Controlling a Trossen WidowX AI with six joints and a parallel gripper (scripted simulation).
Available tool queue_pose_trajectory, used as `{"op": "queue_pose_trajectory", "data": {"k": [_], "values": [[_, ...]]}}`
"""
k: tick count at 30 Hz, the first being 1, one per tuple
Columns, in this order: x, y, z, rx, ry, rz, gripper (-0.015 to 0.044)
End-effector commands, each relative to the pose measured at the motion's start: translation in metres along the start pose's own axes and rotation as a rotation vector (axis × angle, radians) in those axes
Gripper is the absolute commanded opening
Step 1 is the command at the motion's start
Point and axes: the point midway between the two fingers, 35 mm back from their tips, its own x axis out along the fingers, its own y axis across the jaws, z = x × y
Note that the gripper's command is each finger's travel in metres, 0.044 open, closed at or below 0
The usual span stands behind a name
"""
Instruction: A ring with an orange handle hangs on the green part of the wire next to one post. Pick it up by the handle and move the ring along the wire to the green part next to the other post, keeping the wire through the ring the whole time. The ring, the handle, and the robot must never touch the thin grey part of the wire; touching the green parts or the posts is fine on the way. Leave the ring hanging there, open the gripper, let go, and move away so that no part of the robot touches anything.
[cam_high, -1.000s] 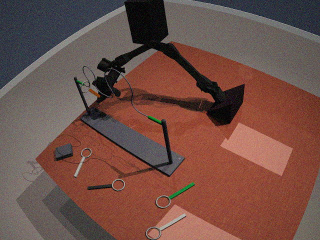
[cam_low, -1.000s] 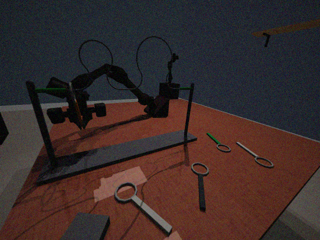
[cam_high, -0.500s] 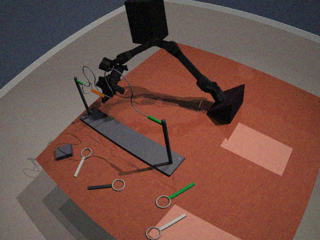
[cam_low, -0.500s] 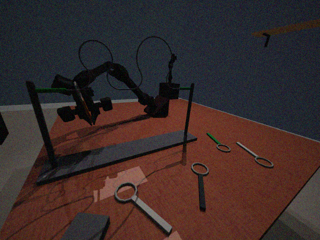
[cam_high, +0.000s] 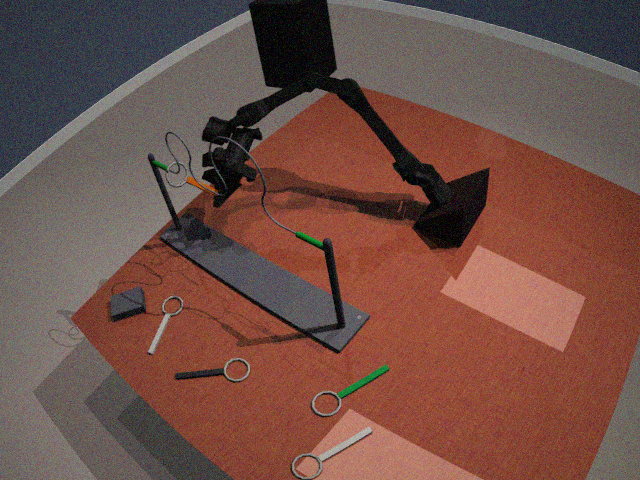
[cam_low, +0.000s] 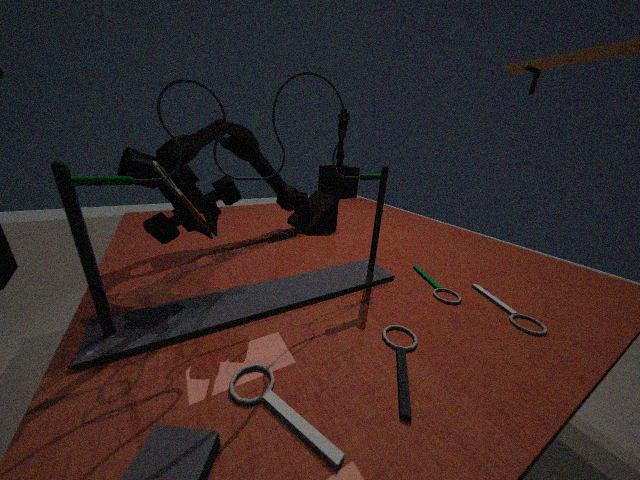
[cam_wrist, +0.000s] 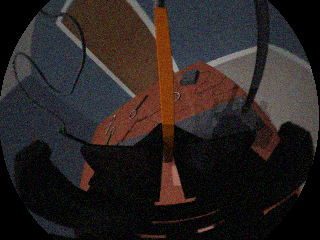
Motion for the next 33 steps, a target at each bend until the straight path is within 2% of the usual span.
{"op": "queue_pose_trajectory", "data": {"k": [1, 33], "values": [[-0.002, 0.014, 0.002, 0.064, -0.008, 0.043, -0.015], [-0.022, 0.105, 0.037, 0.652, -0.009, 0.374, -0.015]]}}
